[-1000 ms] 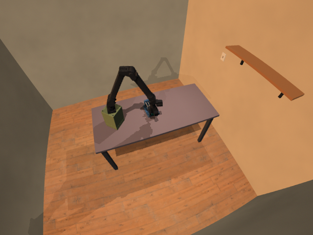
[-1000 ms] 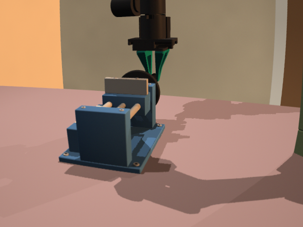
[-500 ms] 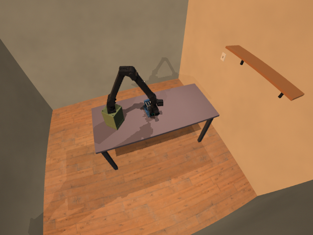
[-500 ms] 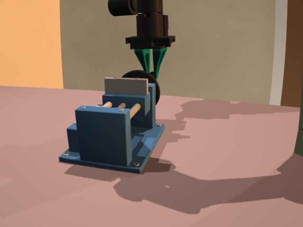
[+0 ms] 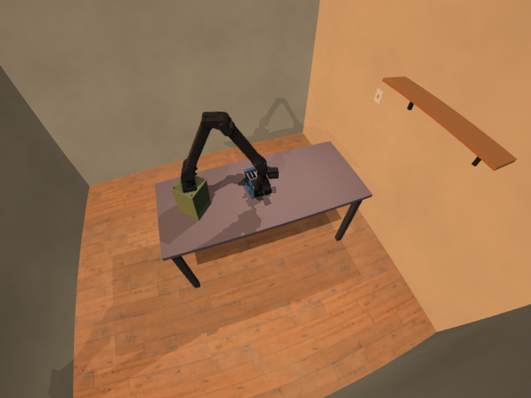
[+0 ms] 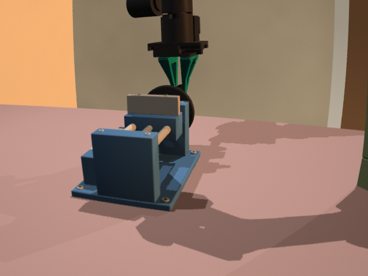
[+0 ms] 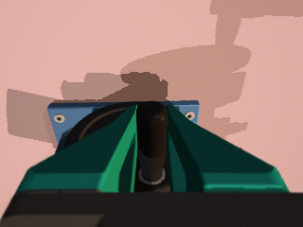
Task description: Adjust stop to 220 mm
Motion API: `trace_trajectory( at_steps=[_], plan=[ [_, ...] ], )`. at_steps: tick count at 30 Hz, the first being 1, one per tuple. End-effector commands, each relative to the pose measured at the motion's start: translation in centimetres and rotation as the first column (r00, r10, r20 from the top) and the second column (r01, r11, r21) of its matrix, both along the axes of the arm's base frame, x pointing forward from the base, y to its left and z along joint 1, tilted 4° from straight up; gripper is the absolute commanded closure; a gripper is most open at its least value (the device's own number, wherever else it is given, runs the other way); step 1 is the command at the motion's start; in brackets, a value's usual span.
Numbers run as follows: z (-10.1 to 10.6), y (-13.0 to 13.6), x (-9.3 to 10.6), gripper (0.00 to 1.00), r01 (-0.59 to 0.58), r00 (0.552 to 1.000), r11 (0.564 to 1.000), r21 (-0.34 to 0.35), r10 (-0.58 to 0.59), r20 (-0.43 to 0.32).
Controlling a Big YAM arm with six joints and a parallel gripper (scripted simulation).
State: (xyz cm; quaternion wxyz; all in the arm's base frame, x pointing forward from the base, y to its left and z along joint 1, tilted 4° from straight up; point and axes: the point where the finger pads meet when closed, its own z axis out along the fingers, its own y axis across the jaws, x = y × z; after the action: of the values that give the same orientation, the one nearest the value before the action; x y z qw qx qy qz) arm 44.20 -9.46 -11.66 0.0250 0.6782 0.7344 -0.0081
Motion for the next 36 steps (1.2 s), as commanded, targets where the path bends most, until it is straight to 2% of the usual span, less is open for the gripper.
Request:
trace_trajectory(
  at_steps=[1,14,20,24,30,33,36],
  plan=[
    [3.9,0.2,4.2,0.94,-0.003,0.996,1.000,-0.015,0.004,0.091],
    [3.9,0.3,5.8,0.94,-0.003,0.994,1.000,-0.015,0.005,0.106],
    [2.4,0.4,5.3,0.94,-0.003,0.997,1.000,-0.010,0.004,0.072],
    [1.6,0.4,5.7,0.94,-0.003,0.998,1.000,-0.009,0.004,0.069],
    [2.9,0.4,6.4,0.94,-0.003,0.996,1.000,-0.013,0.004,0.092],
    [1.4,0.5,5.9,0.94,-0.003,0.998,1.000,-0.009,0.004,0.066],
    [1.3,0.5,6.1,0.94,-0.003,0.998,1.000,-0.009,0.004,0.067]
  ],
)
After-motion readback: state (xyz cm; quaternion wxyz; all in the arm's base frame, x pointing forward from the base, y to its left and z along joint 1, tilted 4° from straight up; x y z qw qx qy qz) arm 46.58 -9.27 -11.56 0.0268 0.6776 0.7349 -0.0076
